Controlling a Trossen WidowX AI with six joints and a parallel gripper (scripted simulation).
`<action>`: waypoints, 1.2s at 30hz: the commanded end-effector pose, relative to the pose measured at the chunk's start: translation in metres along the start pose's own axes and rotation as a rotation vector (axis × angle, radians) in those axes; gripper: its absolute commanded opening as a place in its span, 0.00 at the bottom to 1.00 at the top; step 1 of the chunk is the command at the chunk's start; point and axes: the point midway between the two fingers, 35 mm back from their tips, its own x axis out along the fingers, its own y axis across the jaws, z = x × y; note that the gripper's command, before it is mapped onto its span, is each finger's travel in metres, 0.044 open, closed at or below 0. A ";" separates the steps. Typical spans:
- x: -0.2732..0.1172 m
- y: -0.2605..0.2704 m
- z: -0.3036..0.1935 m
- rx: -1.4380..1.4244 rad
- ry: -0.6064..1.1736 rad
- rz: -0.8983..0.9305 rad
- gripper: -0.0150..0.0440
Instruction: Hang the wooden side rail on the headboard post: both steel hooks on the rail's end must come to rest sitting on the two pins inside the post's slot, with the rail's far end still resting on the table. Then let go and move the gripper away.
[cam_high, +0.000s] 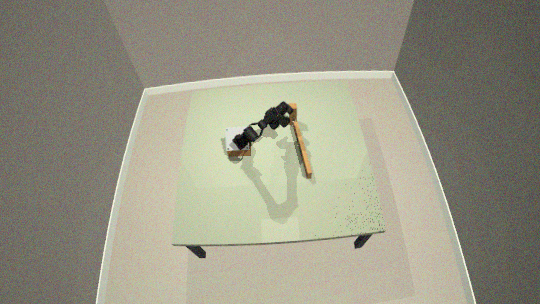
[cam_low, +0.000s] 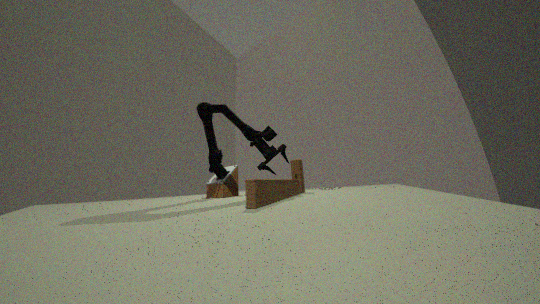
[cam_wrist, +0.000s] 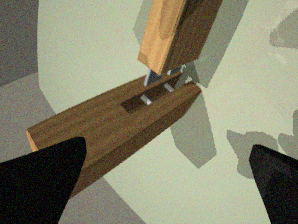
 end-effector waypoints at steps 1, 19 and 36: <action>-0.003 0.003 0.013 -0.592 0.059 0.068 1.00; -0.008 0.006 0.035 -1.684 0.010 0.255 1.00; -0.009 0.007 0.042 -1.989 -0.049 0.306 1.00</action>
